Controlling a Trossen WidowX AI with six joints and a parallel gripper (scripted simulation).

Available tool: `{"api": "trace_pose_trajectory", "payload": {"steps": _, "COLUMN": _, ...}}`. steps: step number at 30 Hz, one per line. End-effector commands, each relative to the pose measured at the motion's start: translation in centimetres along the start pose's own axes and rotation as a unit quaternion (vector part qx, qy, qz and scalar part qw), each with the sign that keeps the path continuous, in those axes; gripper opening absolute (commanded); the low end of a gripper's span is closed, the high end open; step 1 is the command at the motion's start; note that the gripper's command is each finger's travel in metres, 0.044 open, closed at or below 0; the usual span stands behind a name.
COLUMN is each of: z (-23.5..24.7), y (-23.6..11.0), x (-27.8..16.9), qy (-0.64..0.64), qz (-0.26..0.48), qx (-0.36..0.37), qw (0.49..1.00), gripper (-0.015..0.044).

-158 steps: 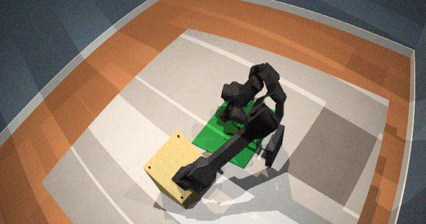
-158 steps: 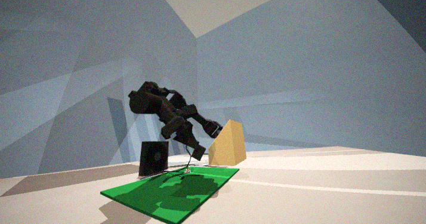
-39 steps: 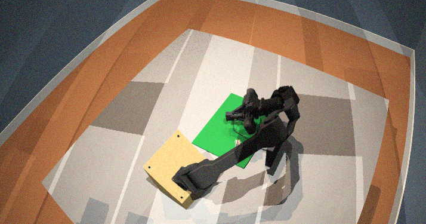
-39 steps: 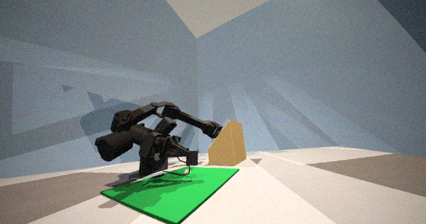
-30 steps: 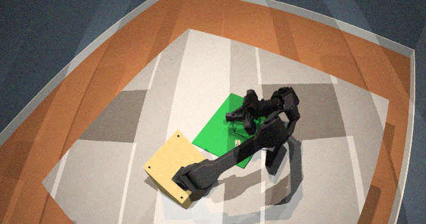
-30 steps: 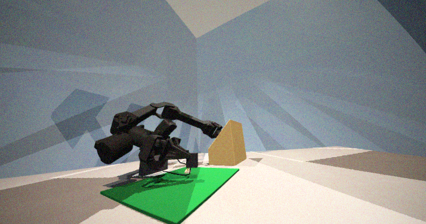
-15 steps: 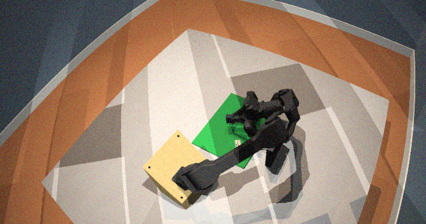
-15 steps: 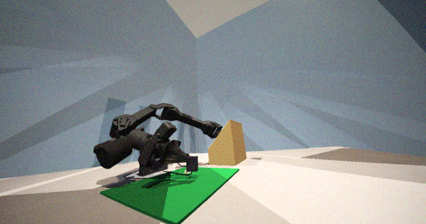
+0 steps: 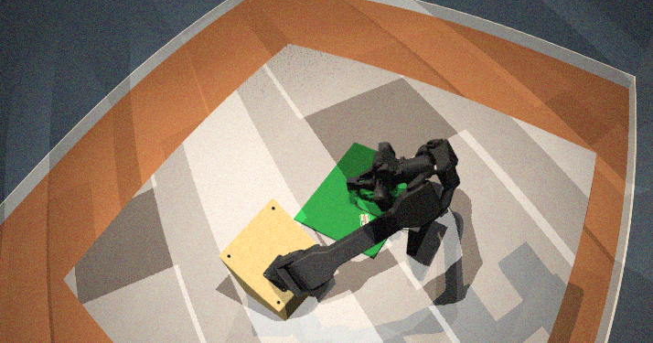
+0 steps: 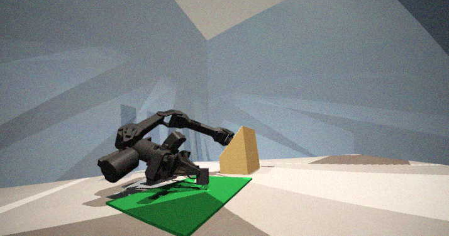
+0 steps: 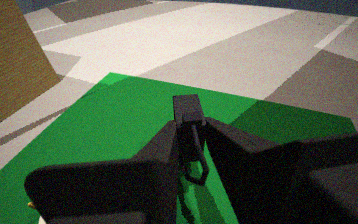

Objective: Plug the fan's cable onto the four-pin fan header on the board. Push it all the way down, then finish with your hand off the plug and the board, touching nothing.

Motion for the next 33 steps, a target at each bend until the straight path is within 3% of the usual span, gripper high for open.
{"api": "trace_pose_trajectory", "payload": {"steps": 1, "z": -0.03, "y": 0.19, "x": -0.44, "qy": -0.001, "qz": 0.001, "qx": 0.001, "qw": 1.0, "gripper": 0.0}}
{"api": "trace_pose_trajectory", "payload": {"steps": 33, "z": 0.03, "y": 0.4, "x": -1.01, "qy": 0.0, "qz": 0.0, "qx": 0.0, "qw": 1.0, "gripper": 0.0}}
Point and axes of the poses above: the point midway between the two fingers, 35 mm back from their tips, its own y axis out along the fingers, its own z axis across the jaws, x = y × z, the point moved 2 cm from there along -y, back along the fingers, and after that the axes turned 1 degree about -y, right-handed, at the moved point
